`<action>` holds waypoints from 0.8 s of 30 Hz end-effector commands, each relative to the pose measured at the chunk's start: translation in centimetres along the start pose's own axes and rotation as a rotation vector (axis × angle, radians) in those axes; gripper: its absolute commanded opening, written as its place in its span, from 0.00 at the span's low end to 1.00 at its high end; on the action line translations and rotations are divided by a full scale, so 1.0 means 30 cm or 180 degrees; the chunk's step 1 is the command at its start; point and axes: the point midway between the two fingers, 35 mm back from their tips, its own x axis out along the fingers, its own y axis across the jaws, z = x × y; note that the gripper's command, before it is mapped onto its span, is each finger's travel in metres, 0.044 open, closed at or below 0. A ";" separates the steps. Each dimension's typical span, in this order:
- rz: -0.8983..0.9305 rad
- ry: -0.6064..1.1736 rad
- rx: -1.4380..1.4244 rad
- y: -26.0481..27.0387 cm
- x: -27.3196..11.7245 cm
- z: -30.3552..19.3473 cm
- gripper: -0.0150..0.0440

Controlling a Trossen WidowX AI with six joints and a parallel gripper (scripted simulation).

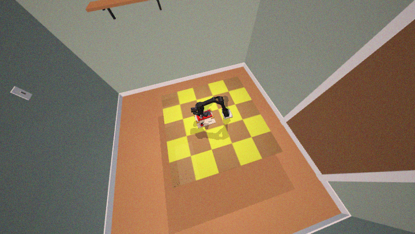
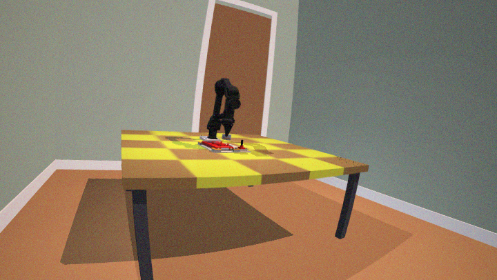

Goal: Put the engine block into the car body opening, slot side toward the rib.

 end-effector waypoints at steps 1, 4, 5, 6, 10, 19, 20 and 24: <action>-0.0013 0.0011 0.0397 0.003 0.008 0.012 0.25; -0.0013 0.0009 0.0729 0.008 0.012 0.024 0.25; -0.0013 0.0009 0.0840 0.010 0.014 0.028 0.25; -0.0013 0.0008 0.0951 0.012 0.015 0.032 0.25; -0.0013 0.0006 0.1394 0.018 0.021 0.047 0.25; -0.0011 0.0003 0.2390 0.032 0.033 0.083 0.25; -0.0011 0.0002 0.2501 0.034 0.035 0.087 0.25; -0.0010 0.0001 0.2944 0.040 0.040 0.103 0.25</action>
